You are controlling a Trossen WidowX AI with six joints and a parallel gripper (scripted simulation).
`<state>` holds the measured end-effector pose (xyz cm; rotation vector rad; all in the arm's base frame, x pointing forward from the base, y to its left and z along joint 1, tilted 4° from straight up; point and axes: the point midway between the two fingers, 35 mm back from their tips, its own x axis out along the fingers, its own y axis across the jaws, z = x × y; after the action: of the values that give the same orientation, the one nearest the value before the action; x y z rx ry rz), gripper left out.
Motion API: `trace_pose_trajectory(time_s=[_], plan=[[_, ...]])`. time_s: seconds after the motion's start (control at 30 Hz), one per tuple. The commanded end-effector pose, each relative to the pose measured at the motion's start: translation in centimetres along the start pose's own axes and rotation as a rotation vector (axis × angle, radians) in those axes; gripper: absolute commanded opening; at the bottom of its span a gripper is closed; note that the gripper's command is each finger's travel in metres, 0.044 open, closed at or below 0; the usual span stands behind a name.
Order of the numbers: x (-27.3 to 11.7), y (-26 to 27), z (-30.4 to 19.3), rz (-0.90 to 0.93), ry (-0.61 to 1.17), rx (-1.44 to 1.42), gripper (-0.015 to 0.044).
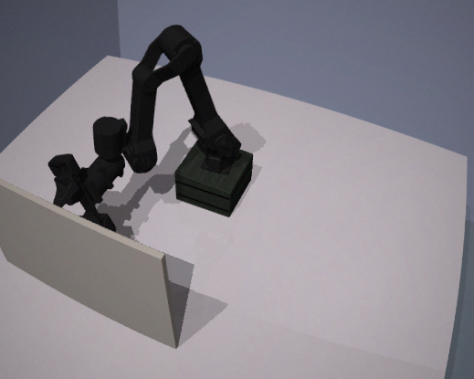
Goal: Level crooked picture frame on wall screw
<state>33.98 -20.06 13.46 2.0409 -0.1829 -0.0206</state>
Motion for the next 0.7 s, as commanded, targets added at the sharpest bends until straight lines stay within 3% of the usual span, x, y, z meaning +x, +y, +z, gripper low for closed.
trace_pose_trajectory(time_s=[0.0, 0.17, 0.43, 0.5, 0.67], plan=[[0.02, -0.06, 0.13, 0.0, -0.005, 0.008, 0.0234], [0.02, -0.06, 0.13, 0.0, -0.005, 0.008, 0.0103], [0.02, -0.06, 0.13, 0.0, -0.005, 0.008, 0.0049], [0.02, -0.06, 0.13, 0.0, -0.005, 0.008, 0.0], [0.02, -0.05, 0.13, 0.0, -0.005, 0.008, 0.0]])
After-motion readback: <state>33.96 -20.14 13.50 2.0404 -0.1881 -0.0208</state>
